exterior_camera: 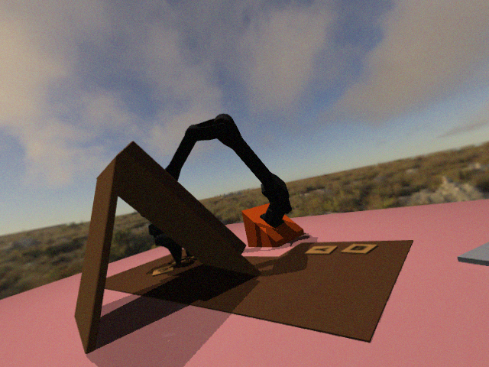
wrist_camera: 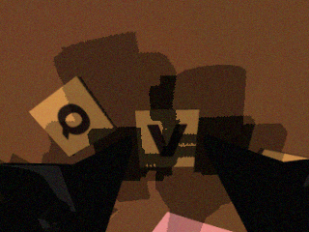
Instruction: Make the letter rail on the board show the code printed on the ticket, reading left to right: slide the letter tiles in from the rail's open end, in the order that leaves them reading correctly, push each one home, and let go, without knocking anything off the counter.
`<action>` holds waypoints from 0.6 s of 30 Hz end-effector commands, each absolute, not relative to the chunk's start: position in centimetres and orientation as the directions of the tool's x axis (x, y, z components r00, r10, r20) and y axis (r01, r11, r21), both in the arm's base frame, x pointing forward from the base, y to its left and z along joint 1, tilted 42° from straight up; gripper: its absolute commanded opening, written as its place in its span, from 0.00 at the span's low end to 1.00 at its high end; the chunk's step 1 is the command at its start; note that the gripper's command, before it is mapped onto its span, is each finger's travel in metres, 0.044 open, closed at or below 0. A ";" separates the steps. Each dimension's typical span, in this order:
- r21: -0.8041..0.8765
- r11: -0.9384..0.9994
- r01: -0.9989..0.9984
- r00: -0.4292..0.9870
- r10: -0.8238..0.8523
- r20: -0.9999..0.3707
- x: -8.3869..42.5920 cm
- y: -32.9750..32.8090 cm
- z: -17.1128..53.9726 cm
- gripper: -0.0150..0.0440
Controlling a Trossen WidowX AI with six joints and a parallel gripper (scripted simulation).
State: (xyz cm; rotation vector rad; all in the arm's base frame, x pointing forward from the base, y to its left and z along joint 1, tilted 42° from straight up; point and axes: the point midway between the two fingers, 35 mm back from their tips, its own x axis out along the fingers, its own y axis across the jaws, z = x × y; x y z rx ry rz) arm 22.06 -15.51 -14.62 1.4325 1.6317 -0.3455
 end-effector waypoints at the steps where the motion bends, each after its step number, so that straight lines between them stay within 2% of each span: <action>1: 0.344 0.281 0.896 0.090 0.642 -0.761 22.1 -15.4 -14.6 0.83; 18: 0.344 0.281 0.896 0.090 0.642 -0.761 22.1 -15.4 -14.7 0.82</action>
